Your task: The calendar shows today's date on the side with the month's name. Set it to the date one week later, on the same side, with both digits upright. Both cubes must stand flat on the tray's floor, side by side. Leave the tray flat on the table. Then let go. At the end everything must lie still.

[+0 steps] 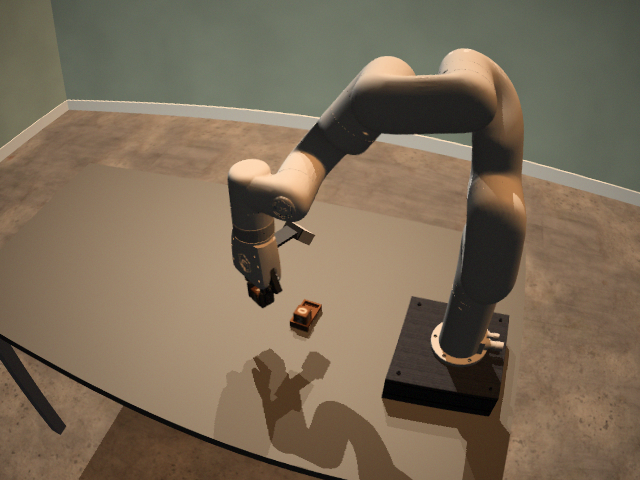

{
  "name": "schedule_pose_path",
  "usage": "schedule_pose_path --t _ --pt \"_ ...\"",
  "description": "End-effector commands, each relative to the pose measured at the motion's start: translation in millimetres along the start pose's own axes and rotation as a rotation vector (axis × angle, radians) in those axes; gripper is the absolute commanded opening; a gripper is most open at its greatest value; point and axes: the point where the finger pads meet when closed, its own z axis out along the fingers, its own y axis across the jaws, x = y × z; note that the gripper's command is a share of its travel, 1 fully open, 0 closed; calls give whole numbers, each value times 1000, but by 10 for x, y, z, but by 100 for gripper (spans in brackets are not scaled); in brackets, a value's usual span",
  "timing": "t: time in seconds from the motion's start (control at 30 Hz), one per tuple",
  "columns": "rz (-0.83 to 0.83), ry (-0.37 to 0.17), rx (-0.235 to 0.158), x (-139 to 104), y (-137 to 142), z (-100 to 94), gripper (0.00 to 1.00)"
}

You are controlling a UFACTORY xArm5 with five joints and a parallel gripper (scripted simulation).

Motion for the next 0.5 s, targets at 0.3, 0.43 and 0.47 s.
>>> schedule_pose_path --t 0.3,0.43,0.47 --pt "457 -6 5 -32 354 -12 27" --pt "602 -6 5 -32 471 -8 27" --pt "603 -6 5 -32 471 -7 27"
